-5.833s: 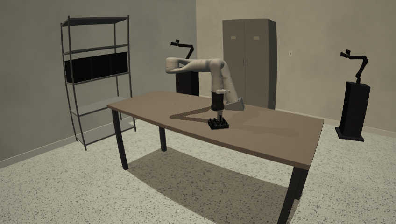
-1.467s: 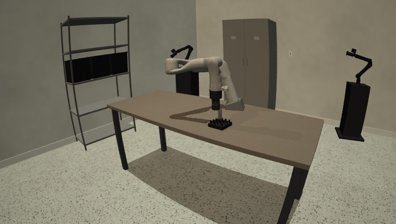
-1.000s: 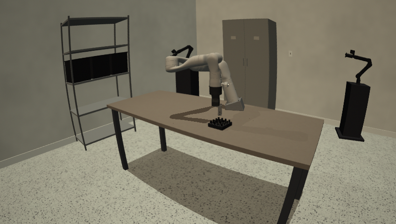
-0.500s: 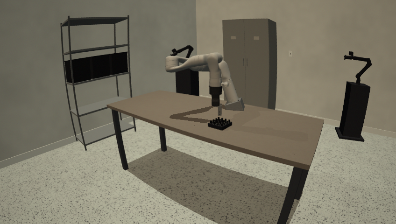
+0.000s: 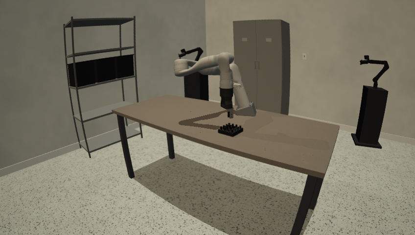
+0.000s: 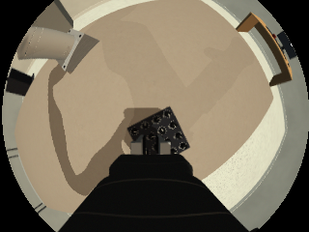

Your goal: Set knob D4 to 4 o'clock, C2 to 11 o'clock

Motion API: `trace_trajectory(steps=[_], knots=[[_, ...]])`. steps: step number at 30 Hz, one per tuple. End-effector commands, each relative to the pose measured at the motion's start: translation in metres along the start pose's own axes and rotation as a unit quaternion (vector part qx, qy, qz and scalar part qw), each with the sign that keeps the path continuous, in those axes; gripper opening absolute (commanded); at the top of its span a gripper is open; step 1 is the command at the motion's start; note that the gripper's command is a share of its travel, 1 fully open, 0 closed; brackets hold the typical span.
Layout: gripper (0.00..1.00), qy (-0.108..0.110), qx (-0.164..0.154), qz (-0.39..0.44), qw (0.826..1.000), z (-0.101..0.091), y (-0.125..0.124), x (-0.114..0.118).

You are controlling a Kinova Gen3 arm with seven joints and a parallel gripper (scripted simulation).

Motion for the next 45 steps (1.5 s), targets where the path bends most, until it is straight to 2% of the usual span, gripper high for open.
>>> trace_trajectory(steps=[1, 6, 45], knots=[[0.46, -0.001, 0.003, -0.027, 1.0, -0.002, -0.001, 0.0013], [0.46, 0.0, 0.001, -0.06, 0.998, -0.0044, 0.0001, 0.0015], [0.46, 0.0, 0.001, -0.06, 0.998, -0.0043, 0.0001, 0.0015]])
Point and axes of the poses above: the point where the finger pads meet when closed, its own z axis out along the fingers, its own x axis across the jaws, y = z × x, the point moved 1 cm from there along -z, back along the fingers, and after that the axes turned 7 degrees about z, right-handed, at the moved point
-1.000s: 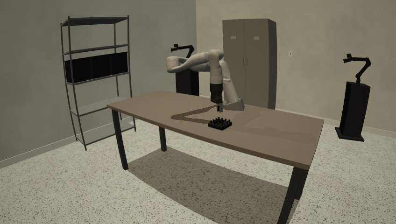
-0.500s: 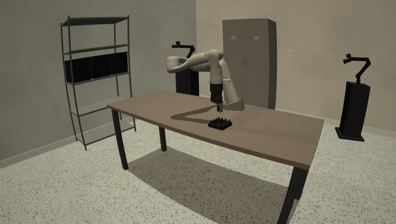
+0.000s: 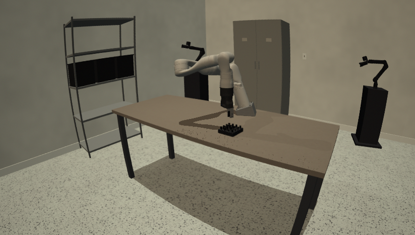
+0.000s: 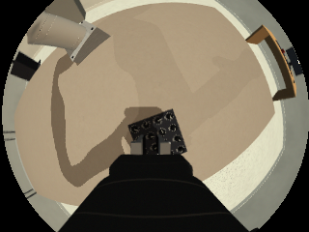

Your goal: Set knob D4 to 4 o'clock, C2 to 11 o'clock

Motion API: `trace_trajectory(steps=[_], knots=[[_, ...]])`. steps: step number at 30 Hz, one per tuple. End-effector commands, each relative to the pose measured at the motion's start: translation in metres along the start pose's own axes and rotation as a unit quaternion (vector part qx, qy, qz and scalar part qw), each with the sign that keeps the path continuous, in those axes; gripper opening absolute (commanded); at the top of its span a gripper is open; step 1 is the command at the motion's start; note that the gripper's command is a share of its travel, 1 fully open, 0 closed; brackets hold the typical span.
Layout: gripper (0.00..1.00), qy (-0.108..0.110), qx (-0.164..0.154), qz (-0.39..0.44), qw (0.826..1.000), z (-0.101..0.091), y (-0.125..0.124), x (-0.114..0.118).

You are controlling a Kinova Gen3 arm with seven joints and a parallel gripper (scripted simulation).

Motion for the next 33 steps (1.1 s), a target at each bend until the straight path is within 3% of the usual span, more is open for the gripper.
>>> trace_trajectory(steps=[1, 33], knots=[[0.46, 0.001, 0.0, 0.0, 1.0, 0.0, 0.0, 0.0], [0.46, 0.0, 0.0, 0.0, 1.0, 0.025, 0.0, 0.0]])
Point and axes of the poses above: the point where the finger pads meet when closed, its own z axis out along the fingers, its own x axis across the jaws, y = z × x, the point moved 1 cm from there along -z, back along the fingers, and after that the axes turned 7 degrees about z, right-handed, at the moved point
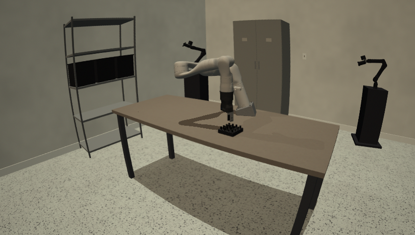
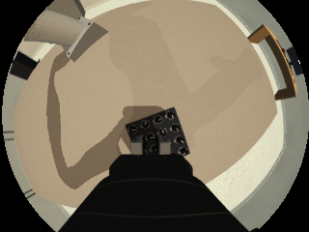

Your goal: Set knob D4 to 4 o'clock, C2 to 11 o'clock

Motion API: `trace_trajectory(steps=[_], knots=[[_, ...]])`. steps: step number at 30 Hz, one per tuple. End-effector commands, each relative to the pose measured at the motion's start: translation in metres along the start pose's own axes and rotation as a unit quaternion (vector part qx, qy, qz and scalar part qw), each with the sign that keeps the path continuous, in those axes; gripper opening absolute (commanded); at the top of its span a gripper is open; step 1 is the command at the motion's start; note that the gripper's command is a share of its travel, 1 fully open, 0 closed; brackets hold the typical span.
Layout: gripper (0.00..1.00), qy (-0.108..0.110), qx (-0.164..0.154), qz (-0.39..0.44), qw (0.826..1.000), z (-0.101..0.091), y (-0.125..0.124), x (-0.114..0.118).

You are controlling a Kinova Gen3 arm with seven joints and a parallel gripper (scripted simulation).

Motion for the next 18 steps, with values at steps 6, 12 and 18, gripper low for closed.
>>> trace_trajectory(steps=[6, 12, 18], knots=[[0.46, -0.001, 0.001, 0.0, 1.0, 0.009, -0.001, -0.001], [0.46, -0.001, 0.001, 0.0, 1.0, 0.014, -0.001, -0.001], [0.46, -0.001, 0.001, 0.0, 1.0, 0.018, -0.001, -0.001]])
Point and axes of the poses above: the point where the finger pads meet when closed, its own z axis out along the fingers, its own x axis across the jaws, y = z × x, the point moved 1 cm from there along -z, back along the fingers, and after that the axes turned 7 degrees about z, right-handed, at the moved point
